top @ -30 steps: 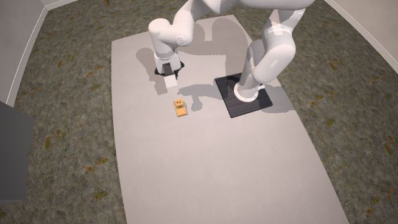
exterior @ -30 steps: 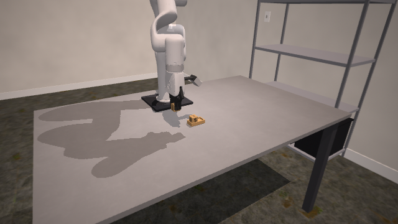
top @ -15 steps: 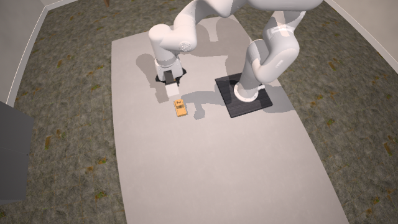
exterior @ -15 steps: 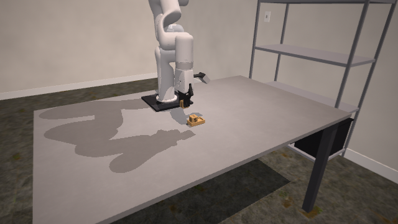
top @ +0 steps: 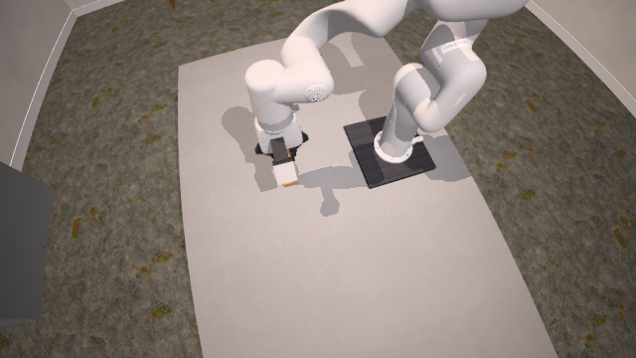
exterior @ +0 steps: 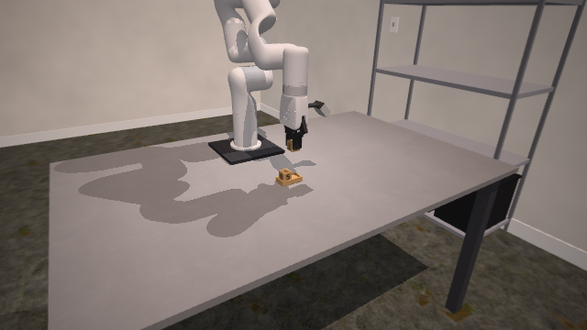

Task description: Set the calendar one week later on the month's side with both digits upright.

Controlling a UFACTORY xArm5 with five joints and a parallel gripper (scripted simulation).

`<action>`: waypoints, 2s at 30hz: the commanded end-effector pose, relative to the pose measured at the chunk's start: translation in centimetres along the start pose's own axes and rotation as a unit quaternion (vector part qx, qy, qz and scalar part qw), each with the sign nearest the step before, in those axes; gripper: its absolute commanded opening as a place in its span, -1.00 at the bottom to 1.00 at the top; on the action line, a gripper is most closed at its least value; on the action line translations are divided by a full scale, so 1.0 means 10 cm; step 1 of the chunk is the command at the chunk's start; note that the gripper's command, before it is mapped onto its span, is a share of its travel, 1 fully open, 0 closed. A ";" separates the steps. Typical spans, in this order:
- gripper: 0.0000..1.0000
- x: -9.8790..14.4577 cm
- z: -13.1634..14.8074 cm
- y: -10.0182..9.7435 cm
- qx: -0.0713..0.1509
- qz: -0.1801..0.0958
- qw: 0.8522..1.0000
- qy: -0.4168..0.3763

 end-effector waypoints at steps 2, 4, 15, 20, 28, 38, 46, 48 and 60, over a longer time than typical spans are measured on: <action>-0.43 -0.01 0.01 -0.01 0.002 0.000 1.000 0.000; -0.43 -0.01 0.01 -0.01 0.002 0.000 1.000 0.000; -0.43 -0.01 0.01 0.12 0.002 0.000 1.000 0.001; -0.43 -0.01 0.01 0.28 0.002 0.000 1.000 0.001; -0.43 -0.01 0.01 0.47 0.002 0.000 1.000 0.001; -0.43 -0.01 0.01 0.62 0.002 0.000 1.000 0.001; -0.43 -0.01 0.01 0.62 0.002 0.000 1.000 0.001; -0.43 -0.01 0.01 0.62 0.002 0.000 1.000 0.001; -0.43 -0.01 0.01 0.62 0.002 0.000 1.000 0.001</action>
Point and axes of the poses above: the point where the finger pads meet when closed, its own y axis out along the fingers, its own z axis across the jaws, x = y × z, the point moved 9 cm from there along -y, back along the fingers
